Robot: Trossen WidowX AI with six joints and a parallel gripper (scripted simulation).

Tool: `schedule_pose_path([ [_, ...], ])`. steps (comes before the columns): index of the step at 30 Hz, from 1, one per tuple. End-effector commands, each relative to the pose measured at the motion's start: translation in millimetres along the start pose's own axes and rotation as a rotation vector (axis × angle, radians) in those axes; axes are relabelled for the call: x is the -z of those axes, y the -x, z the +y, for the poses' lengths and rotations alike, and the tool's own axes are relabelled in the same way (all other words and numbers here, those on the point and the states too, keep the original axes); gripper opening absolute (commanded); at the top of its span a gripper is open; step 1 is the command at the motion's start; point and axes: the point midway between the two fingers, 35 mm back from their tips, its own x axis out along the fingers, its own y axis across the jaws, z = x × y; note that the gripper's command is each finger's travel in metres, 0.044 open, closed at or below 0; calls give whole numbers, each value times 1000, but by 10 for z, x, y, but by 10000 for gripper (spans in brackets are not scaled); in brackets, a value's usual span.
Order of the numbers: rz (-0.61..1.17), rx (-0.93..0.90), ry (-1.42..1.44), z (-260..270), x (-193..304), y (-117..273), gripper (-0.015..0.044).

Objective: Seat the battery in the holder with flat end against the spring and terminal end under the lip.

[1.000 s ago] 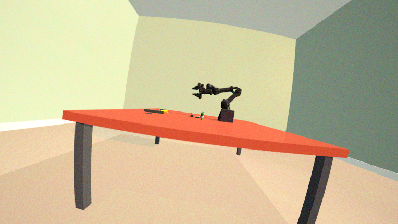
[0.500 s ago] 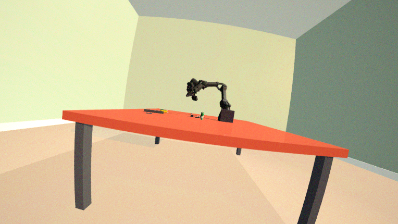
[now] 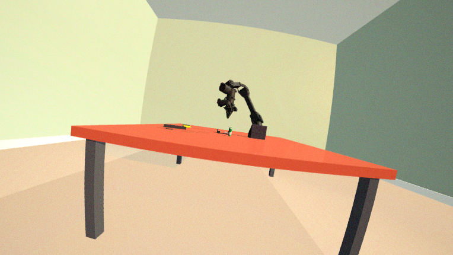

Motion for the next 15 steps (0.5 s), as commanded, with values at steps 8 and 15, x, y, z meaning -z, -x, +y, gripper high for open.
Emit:
schedule_pose_path([
  [8,-47,113,20,17,162,-177,0],
  [15,-49,115,19,-65,132,-786,0],
])
